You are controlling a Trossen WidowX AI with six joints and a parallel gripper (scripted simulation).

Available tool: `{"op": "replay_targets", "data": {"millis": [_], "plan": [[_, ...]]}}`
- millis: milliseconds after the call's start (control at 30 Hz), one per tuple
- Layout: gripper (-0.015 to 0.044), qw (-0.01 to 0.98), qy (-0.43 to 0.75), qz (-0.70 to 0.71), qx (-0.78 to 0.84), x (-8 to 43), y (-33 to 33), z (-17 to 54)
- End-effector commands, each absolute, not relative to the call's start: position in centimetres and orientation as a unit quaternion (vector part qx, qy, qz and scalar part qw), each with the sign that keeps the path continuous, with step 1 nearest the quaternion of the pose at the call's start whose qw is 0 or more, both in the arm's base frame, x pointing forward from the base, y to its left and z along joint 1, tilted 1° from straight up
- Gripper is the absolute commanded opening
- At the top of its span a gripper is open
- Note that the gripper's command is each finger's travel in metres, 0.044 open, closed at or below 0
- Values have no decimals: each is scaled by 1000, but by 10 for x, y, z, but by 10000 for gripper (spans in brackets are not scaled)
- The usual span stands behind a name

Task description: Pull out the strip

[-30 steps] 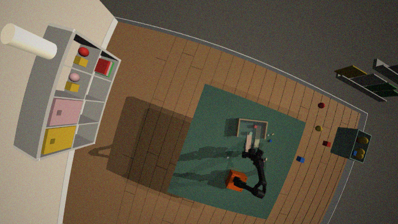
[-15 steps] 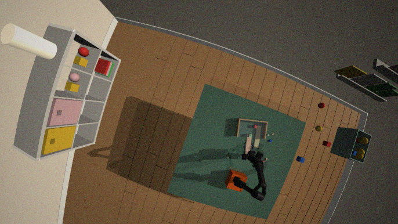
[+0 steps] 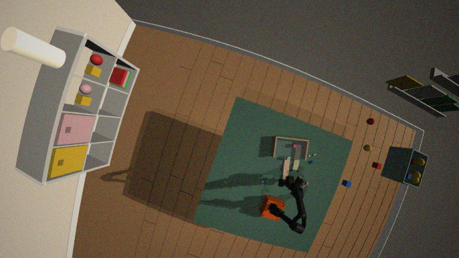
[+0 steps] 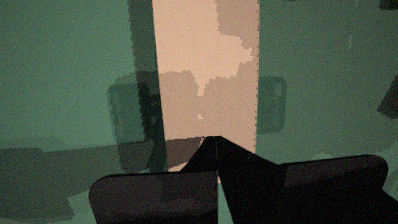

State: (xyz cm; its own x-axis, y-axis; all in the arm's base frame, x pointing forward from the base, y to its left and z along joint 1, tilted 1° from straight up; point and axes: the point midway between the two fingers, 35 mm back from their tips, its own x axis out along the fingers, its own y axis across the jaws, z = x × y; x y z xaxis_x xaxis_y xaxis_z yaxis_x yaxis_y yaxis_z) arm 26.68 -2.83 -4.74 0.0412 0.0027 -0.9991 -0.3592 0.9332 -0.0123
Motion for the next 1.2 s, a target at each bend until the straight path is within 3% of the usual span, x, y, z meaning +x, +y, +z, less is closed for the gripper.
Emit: {"op": "replay_targets", "data": {"millis": [0,1167], "plan": [[0,696,694,131,-129,250,-30,-54],[0,695,695,131,-129,211,-43,-55]]}}
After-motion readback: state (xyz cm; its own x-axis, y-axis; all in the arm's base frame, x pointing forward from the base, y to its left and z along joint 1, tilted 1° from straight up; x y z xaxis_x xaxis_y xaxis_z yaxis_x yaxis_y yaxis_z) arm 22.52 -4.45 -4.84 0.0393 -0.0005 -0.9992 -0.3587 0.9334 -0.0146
